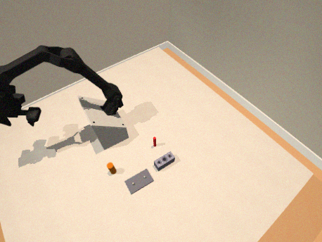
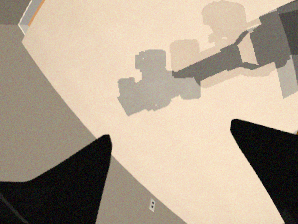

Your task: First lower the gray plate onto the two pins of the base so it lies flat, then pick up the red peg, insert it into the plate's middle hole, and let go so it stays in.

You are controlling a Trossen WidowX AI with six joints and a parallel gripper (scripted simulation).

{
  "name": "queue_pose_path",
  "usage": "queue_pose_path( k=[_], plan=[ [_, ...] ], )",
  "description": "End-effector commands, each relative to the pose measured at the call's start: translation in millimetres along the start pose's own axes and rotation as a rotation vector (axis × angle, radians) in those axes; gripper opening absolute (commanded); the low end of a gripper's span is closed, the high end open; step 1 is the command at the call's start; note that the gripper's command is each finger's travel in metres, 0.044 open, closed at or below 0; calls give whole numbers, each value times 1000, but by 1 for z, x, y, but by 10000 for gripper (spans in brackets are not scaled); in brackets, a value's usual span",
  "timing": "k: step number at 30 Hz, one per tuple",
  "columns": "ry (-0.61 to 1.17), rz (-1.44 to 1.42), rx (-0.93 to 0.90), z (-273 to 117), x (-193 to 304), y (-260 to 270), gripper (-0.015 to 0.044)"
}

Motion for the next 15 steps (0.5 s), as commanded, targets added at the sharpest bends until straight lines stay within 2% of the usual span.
queue_pose_path(
  k=[1,15],
  plan=[
    [18,-498,-32,-22,56,-36,440],
    [19,-1782,-151,-65,173,-166,440]
  ],
)
Point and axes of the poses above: the point midway between the two fingers, 35 mm back from their tips, its own z axis out along the fingers, its own y axis across the jaws, x = y × z, the point moved 6 cm from there along -z, back along the fingers, and after that the axes turned 1 degree about -z, right-handed, at the moved point
